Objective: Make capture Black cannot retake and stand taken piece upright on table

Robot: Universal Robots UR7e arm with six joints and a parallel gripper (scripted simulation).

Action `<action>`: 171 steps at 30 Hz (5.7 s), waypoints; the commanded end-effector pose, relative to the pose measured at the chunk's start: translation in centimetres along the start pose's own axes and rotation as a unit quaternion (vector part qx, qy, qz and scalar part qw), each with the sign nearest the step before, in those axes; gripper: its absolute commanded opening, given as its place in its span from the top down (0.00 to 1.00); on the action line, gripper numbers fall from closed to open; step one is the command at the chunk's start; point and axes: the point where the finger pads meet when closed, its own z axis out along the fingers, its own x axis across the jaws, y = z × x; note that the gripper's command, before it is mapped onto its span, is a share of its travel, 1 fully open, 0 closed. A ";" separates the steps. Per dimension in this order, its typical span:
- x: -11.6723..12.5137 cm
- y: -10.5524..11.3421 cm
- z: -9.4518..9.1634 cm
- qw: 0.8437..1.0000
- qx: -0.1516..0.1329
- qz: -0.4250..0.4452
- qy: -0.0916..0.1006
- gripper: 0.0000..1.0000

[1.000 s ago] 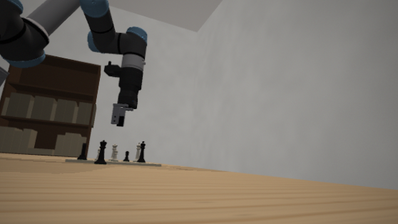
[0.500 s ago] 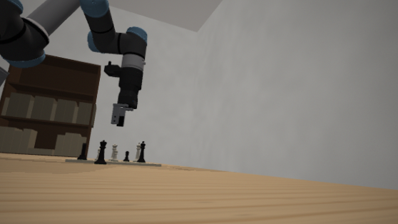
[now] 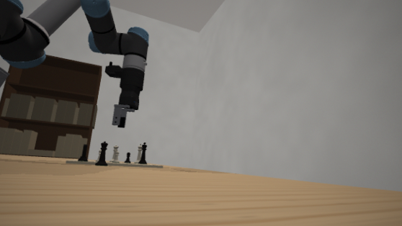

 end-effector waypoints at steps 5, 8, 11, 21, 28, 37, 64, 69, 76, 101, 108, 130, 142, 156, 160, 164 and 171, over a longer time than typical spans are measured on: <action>0.0 0.0 0.1 1.000 -0.001 0.000 0.000 0.21; 0.0 0.0 0.2 1.000 -0.001 0.000 0.000 0.21; 0.0 0.0 0.3 1.000 -0.001 0.000 0.000 0.21; 0.0 0.0 1.4 1.000 -0.001 0.000 0.000 0.21; 0.1 0.0 2.1 1.000 -0.001 0.000 0.000 0.21; 0.1 0.0 3.6 1.000 -0.001 0.000 0.000 0.21; 0.1 0.0 5.2 1.000 -0.001 0.000 0.000 0.21; 0.1 0.0 5.2 1.000 -0.001 0.000 0.000 0.21; 0.1 0.0 5.2 1.000 -0.001 0.000 0.000 0.21; 0.1 0.0 5.2 1.000 -0.001 0.000 0.000 0.21; 0.1 0.0 5.8 1.000 -0.001 0.000 0.000 0.21; 0.1 0.0 9.1 1.000 -0.001 0.000 0.000 0.21; 0.1 0.0 9.1 1.000 -0.001 0.000 0.000 0.21; 0.1 0.0 9.1 1.000 -0.001 0.000 0.000 0.21; 0.1 0.0 9.1 1.000 -0.001 0.000 0.000 0.21; 0.1 0.0 9.1 1.000 -0.001 0.000 0.000 0.21; 0.1 0.0 9.1 1.000 -0.001 0.000 0.000 1.00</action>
